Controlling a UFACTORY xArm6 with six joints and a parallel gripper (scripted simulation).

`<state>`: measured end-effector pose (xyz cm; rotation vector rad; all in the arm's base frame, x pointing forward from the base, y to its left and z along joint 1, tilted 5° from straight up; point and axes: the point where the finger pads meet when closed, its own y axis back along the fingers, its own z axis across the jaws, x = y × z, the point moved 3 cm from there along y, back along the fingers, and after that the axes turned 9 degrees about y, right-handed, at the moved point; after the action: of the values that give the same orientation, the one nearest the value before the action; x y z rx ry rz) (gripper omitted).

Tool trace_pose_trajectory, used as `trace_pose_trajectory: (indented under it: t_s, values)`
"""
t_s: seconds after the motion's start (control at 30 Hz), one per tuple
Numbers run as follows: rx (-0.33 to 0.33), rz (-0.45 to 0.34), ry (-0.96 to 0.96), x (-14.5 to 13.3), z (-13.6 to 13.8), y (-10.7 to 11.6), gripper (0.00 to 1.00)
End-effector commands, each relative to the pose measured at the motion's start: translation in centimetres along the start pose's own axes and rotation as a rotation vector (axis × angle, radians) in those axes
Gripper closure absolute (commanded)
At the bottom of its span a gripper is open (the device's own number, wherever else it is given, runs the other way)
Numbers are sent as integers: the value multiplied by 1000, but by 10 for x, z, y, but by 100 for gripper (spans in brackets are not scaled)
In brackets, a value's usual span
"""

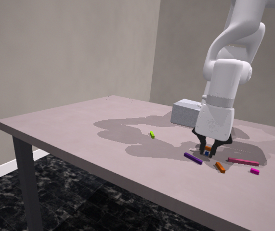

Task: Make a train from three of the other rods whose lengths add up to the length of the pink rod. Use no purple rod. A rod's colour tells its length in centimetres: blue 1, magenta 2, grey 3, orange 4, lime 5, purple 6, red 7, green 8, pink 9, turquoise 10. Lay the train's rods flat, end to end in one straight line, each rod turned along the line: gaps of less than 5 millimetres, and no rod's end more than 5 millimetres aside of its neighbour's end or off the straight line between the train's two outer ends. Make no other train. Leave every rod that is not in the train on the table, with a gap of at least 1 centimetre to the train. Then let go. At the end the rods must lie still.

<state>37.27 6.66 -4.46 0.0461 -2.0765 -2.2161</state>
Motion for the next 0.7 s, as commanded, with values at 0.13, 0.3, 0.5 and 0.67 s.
trace_pose_trajectory:
  t_s: [0.13, 0.3, 0.5, 0.67]
  values:
    - [0, -3, 0, -1, 0, 1, 76]
    - [0, -3, 0, -1, 0, 1, 96]
    - [0, -3, 0, -1, 0, 1, 96]
    - [0, -3, 0, -1, 0, 1, 96]
